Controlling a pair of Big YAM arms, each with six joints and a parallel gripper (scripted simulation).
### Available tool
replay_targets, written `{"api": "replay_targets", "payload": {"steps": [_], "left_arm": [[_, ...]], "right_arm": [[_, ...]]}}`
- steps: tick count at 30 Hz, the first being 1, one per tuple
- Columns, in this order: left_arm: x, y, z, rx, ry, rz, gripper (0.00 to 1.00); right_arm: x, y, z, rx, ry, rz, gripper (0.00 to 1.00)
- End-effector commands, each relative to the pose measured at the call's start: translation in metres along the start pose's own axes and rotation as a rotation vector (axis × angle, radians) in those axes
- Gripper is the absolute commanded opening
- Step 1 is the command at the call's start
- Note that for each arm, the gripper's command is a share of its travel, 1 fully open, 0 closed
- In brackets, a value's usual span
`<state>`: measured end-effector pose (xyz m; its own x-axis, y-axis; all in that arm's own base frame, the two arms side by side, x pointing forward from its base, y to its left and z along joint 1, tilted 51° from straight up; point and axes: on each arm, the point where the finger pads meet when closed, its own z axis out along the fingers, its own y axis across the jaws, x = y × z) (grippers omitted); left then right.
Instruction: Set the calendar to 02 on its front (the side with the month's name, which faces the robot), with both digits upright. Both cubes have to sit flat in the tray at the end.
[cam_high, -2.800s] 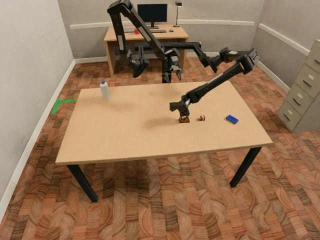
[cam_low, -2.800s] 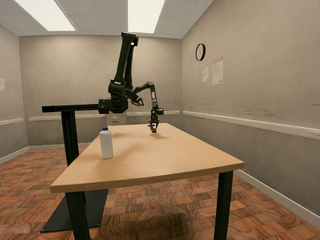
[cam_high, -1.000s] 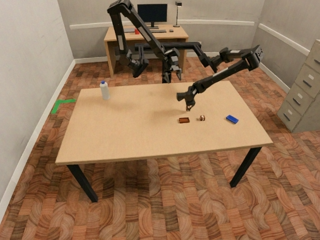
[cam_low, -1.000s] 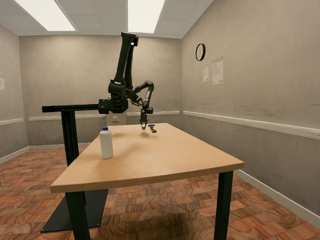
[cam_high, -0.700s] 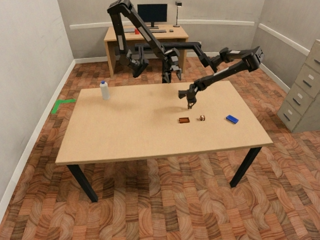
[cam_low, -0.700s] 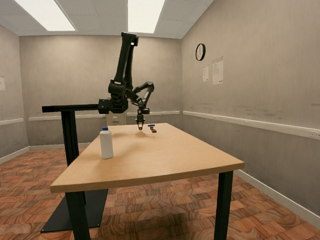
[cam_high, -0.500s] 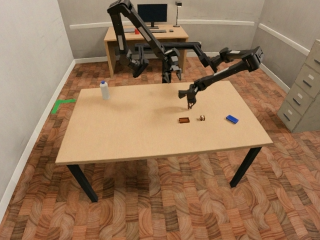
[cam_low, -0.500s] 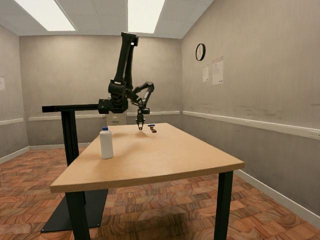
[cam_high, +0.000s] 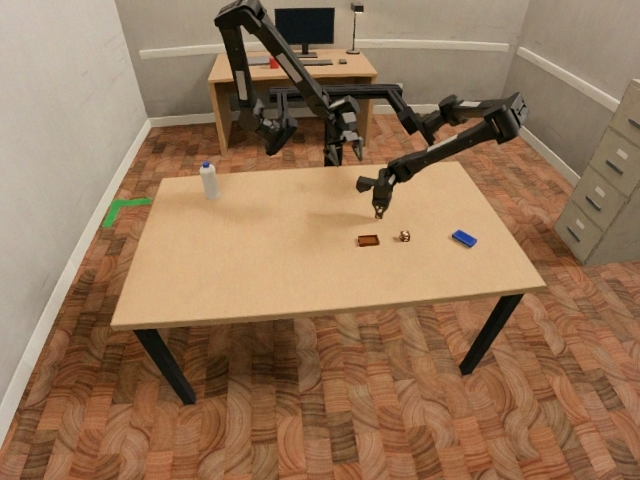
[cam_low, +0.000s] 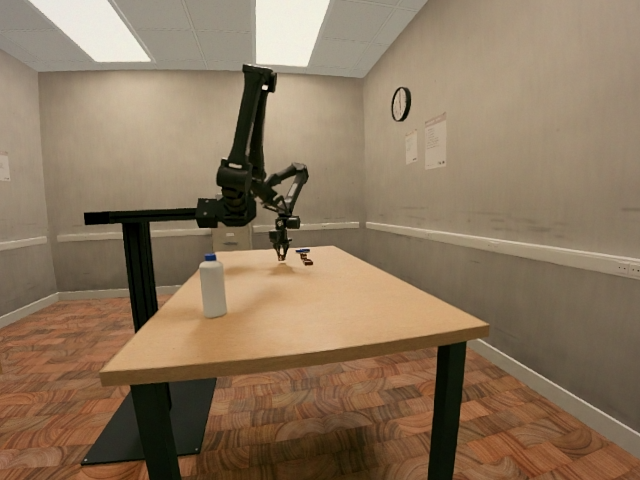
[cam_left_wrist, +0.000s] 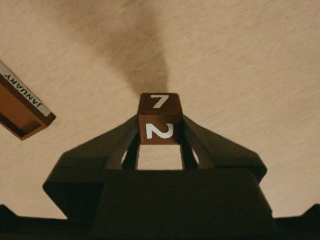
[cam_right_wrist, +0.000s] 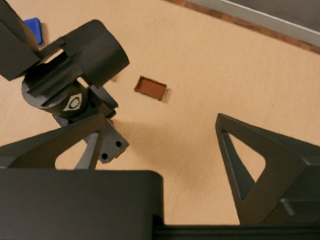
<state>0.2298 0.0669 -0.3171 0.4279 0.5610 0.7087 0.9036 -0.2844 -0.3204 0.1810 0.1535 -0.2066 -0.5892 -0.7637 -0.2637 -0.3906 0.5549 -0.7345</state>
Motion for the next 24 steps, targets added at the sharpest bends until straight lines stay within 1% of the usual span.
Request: {"api": "replay_targets", "payload": {"steps": [1,9,12,17,24], "left_arm": [[-0.002,0.001,-0.002,-0.017,0.003,0.056,0.26],[-0.002,0.001,-0.002,-0.017,0.003,0.056,0.26],[-0.002,-0.007,0.006,0.005,-0.005,0.056,0.26],[0.001,-0.002,0.006,-0.004,-0.003,0.046,0.26],[-0.002,-0.005,0.011,0.003,-0.002,0.053,0.26]], "right_arm": [[-0.012,0.007,-0.001,-0.007,-0.014,0.035,1.00],[-0.012,0.007,-0.001,-0.007,-0.014,0.035,1.00],[-0.012,0.007,-0.001,-0.007,-0.014,0.035,1.00],[-0.012,0.007,-0.001,-0.007,-0.014,0.035,1.00],[-0.012,0.007,-0.001,-0.007,-0.014,0.035,1.00]]}}
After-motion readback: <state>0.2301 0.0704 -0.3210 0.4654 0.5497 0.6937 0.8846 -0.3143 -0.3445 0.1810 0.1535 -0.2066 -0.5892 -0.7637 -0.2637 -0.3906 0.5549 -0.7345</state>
